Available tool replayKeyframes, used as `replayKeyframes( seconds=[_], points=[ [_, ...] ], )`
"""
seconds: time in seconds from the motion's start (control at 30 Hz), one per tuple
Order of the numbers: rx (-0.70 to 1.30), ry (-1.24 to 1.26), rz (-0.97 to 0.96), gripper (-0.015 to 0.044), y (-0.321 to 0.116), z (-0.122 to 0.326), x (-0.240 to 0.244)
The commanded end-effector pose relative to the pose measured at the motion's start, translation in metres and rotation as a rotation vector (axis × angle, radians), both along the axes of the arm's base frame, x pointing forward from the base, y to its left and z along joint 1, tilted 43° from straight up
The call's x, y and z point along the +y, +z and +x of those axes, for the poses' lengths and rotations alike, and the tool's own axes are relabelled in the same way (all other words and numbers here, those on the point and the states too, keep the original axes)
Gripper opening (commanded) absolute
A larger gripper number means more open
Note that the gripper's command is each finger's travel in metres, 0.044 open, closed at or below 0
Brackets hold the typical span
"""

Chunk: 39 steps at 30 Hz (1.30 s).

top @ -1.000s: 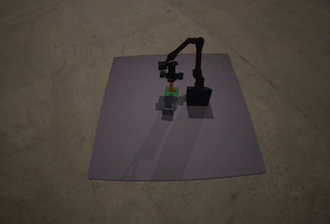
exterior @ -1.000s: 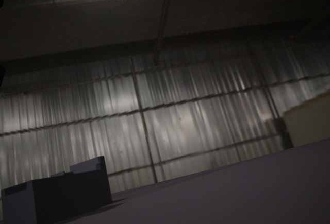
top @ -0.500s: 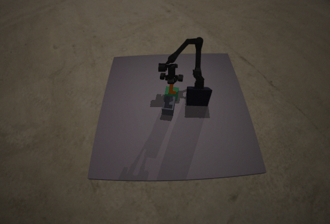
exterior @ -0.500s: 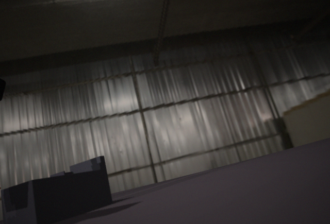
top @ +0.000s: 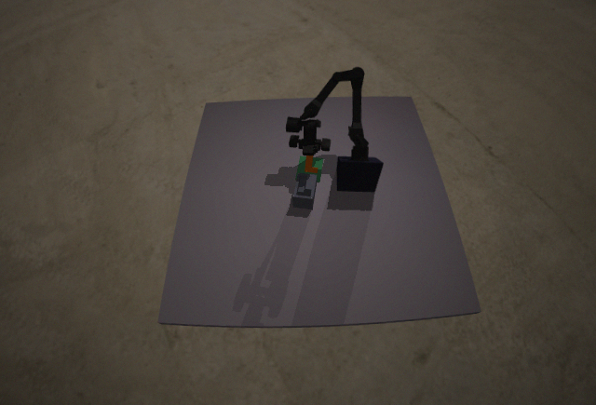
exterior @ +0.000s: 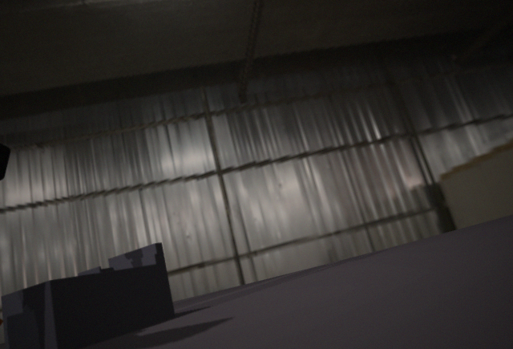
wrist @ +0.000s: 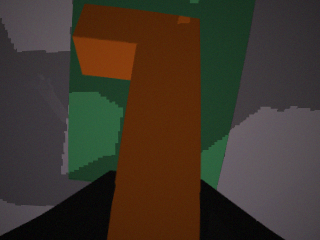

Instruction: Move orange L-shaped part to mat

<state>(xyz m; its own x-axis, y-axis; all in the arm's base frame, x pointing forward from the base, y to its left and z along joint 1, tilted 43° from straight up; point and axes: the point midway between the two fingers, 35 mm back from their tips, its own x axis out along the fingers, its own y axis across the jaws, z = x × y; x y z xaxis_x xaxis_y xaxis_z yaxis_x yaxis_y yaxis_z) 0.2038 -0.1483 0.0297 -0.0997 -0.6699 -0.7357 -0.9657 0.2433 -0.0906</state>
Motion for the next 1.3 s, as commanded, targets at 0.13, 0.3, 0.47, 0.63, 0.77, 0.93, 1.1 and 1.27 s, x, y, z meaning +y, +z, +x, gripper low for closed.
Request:
replayKeyframes(
  seconds=[0.13,0.3,0.47,0.63,0.77,0.93,1.1,1.27],
  points=[
    [0.009,0.001,-0.003,0.0000,-0.010,-0.003,-0.009],
    [0.009,0.001,-0.003,0.0000,-0.010,-0.003,-0.009],
    [0.009,0.001,-0.003,0.0000,-0.010,-0.003,-0.009],
    [0.005,-0.002,-0.001,0.0053,-0.010,-0.003,-0.009],
    [0.005,-0.002,-0.001,0.0157,-0.010,-0.003,-0.009],
    [0.005,-0.002,0.001,0.0289,-0.006,-0.001,-0.004],
    [0.006,0.000,0.008,0.0400,0.027,0.007,0.028],
    [0.008,0.001,0.000,0.0400,0.056,0.007,0.052]
  ],
)
